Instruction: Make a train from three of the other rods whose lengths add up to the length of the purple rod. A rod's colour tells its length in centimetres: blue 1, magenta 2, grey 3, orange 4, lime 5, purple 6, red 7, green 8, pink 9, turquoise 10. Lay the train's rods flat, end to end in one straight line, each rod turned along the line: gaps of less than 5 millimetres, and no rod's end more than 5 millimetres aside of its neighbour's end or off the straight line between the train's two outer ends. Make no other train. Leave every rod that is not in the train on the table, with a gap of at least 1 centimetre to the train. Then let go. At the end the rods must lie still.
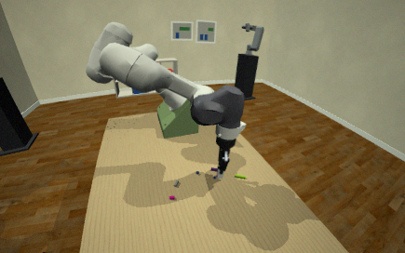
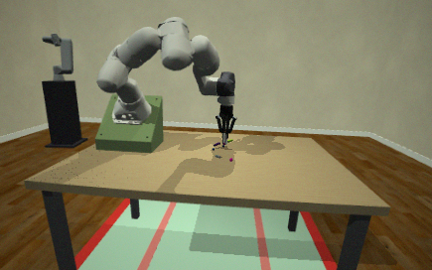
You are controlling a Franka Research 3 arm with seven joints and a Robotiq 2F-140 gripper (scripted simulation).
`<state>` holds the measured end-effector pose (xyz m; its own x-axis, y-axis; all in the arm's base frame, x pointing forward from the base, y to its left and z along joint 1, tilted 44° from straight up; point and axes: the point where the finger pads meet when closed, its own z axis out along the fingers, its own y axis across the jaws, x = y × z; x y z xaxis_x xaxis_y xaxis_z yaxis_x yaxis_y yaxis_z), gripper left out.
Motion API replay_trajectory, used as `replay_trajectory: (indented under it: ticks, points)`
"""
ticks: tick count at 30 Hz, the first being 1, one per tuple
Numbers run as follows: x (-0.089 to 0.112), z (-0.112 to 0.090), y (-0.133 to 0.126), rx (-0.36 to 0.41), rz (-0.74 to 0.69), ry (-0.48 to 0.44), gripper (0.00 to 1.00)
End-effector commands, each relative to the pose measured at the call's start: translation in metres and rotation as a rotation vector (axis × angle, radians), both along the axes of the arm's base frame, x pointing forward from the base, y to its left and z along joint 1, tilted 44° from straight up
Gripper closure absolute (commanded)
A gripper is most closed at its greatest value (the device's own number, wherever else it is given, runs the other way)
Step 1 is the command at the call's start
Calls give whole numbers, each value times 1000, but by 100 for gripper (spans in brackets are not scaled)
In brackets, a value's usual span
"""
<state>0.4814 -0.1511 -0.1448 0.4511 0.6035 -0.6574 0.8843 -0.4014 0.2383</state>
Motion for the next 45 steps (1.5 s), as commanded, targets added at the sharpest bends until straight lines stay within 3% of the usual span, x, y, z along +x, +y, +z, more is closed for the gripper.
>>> replay_trajectory:
  ticks: [1, 45]
  points:
    - [1, -2, -1, 1, -1, -5, 97]
    - [0, -8, -7, 1, -1, -5, 97]
